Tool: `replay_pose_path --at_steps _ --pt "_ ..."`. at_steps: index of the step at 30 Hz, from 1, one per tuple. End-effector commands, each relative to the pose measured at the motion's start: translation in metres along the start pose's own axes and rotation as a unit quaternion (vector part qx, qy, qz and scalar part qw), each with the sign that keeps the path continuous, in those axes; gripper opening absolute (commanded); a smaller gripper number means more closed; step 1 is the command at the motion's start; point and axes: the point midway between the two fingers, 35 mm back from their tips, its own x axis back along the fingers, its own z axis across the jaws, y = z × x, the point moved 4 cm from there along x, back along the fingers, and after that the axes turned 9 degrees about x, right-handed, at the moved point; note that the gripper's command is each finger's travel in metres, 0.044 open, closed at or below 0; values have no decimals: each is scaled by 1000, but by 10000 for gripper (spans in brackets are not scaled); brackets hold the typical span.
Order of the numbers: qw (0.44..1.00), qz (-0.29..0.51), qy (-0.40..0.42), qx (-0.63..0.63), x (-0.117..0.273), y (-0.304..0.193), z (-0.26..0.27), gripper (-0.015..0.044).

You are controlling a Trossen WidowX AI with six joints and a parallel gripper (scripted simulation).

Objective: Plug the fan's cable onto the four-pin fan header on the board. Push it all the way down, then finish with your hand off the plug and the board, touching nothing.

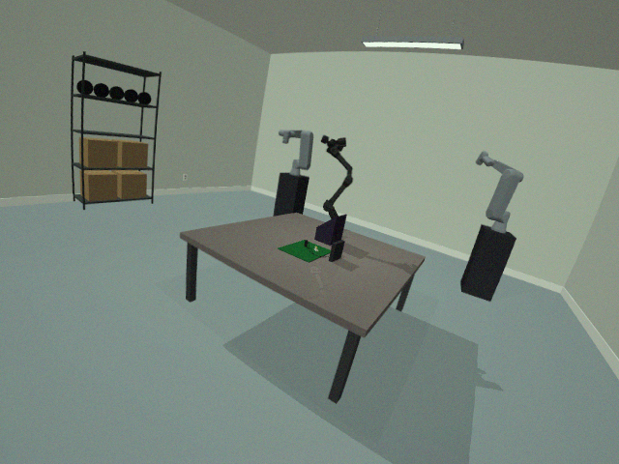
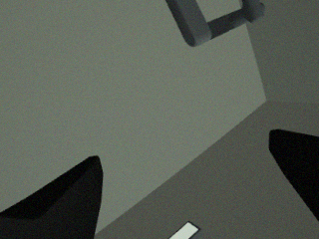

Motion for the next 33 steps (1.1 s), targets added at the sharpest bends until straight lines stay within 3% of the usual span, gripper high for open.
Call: replay_pose_path --at_steps 1,6,12,18,26,33 --pt "1000 0 0 0 0 0 0 426" --pt "999 8 -30 13 -7 9 -12 440" --pt "989 -19 -120 84 -16 51 -89 440" --pt "969 -15 -194 152 -13 77 -133 440" --pt "917 -39 -318 238 23 142 -222 440" --pt "845 -49 -431 312 79 204 -284 440"
